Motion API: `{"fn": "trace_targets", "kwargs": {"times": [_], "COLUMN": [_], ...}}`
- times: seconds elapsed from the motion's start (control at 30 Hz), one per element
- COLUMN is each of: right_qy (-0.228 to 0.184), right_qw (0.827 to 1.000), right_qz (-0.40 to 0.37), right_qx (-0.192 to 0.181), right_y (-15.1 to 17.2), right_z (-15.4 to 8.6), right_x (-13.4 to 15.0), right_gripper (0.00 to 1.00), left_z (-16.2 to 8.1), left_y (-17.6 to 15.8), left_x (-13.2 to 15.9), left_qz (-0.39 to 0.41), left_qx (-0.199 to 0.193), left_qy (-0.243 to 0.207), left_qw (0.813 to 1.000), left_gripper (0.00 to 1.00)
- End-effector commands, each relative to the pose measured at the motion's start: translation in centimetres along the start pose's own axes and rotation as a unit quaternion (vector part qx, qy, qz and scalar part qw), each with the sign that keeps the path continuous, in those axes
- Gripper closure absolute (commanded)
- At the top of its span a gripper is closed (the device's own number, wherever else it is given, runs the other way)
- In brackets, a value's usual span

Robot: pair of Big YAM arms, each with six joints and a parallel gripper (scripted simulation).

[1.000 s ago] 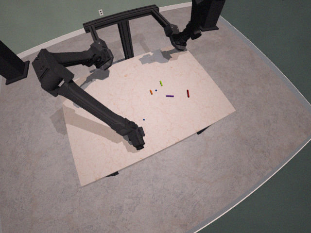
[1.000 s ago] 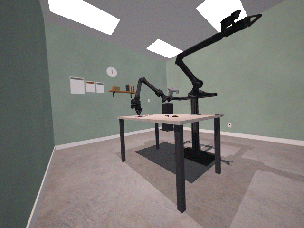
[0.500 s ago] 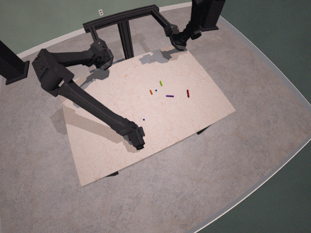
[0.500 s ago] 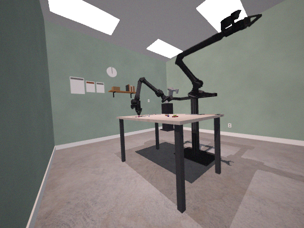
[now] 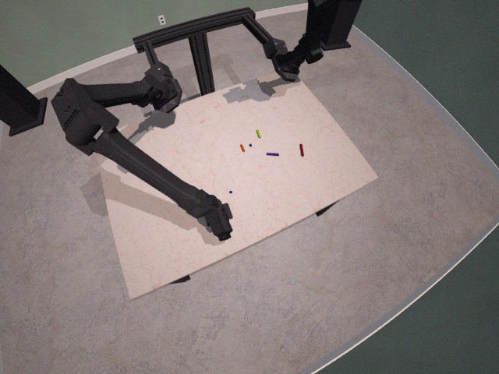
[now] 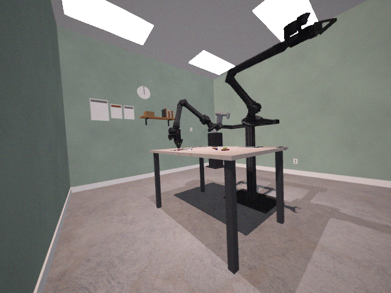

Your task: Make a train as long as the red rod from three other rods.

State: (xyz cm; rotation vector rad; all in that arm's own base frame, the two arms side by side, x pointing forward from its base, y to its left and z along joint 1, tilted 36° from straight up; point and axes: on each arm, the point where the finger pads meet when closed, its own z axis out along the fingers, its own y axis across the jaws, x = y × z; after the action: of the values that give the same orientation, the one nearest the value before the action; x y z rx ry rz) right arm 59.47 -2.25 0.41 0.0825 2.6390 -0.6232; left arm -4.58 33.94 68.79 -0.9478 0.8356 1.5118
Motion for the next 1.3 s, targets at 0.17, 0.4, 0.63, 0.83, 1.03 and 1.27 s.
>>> {"fn": "trace_targets", "kwargs": {"times": [0.17, 0.4, 0.63, 0.83, 1.03, 1.27], "right_qy": [-0.006, 0.004, -0.005, -0.002, -0.003, -0.002], "right_qw": [1.0, 1.0, 1.0, 1.0, 1.0, 1.0], "right_qz": [0.004, -0.001, 0.003, 0.002, 0.001, 0.0], "right_qx": [0.002, 0.002, 0.002, 0.002, 0.002, 0.002], "right_y": [-0.5, -0.5, -0.5, -0.5, -0.4, -0.4], "right_z": [1.2, 2.0, 2.8, 3.1, 3.1, 3.1], "right_x": [-1.1, -0.4, -1.0, -0.9, -0.8, -0.8], "right_gripper": [0.77, 0.77, 0.77, 0.77, 0.77, 0.77], "left_z": [-0.3, -0.3, -0.3, -0.3, -0.3, -0.3], "left_y": [0.5, 0.5, 0.5, 0.5, 0.5, 0.5], "left_x": [0.0, 0.0, 0.0, 0.0, 0.0, 0.0], "left_qz": [-0.002, -0.002, -0.002, -0.002, -0.002, -0.002], "left_qx": [-0.006, -0.006, -0.006, -0.006, -0.006, -0.006], "left_qy": [0.004, 0.004, 0.004, 0.004, 0.004, 0.004], "left_qw": [1.0, 1.0, 1.0, 1.0, 1.0, 1.0], "left_gripper": [0.0, 0.0, 0.0, 0.0, 0.0, 0.0]}}
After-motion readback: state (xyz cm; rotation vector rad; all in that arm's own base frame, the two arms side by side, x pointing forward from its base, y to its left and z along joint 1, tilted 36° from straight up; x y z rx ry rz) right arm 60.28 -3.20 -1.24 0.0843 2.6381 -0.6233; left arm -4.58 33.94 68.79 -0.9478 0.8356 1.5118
